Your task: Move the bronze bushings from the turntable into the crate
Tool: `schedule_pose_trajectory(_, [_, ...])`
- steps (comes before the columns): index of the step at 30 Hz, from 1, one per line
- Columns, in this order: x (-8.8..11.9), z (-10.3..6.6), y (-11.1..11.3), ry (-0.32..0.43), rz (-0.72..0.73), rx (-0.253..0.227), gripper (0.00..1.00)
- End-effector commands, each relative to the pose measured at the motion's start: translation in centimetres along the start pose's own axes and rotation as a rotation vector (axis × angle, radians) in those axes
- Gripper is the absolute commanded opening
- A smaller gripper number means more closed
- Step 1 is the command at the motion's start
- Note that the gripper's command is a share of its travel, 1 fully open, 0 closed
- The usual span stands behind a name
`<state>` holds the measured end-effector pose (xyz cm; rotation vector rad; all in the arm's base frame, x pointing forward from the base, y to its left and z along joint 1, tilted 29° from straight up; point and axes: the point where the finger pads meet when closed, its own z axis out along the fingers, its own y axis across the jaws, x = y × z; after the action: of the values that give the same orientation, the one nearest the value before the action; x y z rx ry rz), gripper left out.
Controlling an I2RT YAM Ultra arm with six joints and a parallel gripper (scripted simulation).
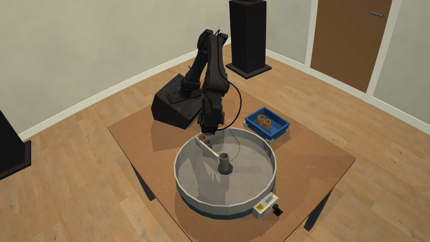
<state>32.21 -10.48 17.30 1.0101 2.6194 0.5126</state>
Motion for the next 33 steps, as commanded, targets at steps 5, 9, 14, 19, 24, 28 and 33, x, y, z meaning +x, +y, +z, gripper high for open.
schedule_pose_trajectory(5, [1.2, -0.9, -1.3, -0.075, -0.190, -0.033, 0.13])
schedule_pose_trajectory(9, [2.7, -0.7, -2.4, -0.076, -0.261, -0.030, 0.13])
schedule_pose_trajectory(14, [4.3, -0.5, -3.5, -0.077, -0.337, -0.026, 0.13])
schedule_pose_trajectory(19, [5.0, -0.4, -4.1, -0.077, -0.375, -0.025, 0.13])
schedule_pose_trajectory(24, [5.4, -0.3, -4.4, -0.077, -0.395, -0.024, 0.13])
schedule_pose_trajectory(28, [4.9, -0.9, -4.1, -0.101, -0.411, -0.022, 0.13])
schedule_pose_trajectory(33, [5.1, -0.9, -4.1, -0.095, -0.409, -0.022, 0.13])
